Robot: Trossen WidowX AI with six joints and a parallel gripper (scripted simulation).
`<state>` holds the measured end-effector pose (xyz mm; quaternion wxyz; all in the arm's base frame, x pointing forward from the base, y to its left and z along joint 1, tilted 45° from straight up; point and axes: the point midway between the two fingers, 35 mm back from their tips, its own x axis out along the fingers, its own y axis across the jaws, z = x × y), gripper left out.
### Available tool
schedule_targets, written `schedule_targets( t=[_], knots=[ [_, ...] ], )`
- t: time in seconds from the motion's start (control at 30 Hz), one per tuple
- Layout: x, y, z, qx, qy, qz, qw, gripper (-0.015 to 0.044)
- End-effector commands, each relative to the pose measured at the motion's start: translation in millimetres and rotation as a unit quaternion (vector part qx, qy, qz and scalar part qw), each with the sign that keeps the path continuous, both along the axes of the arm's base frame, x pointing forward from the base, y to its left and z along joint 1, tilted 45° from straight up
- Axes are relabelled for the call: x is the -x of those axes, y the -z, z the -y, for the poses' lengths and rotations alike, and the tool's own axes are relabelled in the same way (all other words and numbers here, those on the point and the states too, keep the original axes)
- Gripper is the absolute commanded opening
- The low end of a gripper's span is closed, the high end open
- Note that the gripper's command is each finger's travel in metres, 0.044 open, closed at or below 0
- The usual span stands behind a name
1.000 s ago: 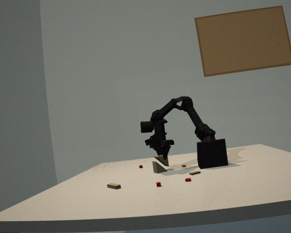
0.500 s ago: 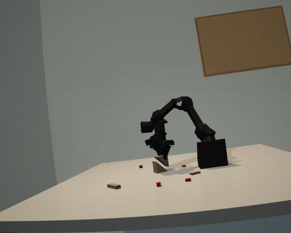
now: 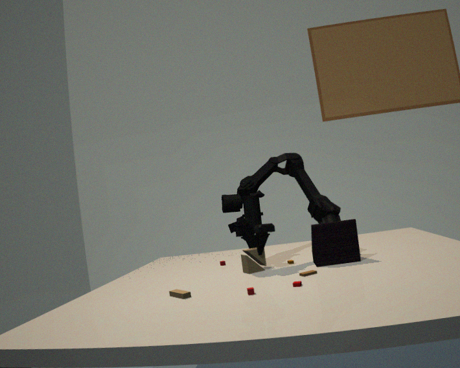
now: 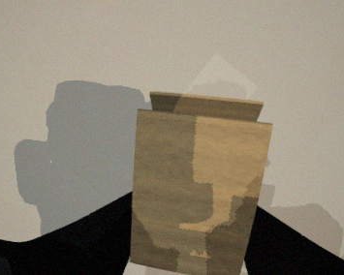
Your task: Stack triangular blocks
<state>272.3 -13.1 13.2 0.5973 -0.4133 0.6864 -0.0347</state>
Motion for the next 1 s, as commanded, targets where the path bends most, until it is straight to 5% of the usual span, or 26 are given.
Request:
schedule_targets(
  t=[0.0,0.97],
  knots=[
    [-0.3,2.6,1.6,0.002,-0.002,-0.003,1.000,0.0000],
    [-4.1,10.3,7.6,0.003,-0.004,-0.004,1.000,0.0000]
  ],
)
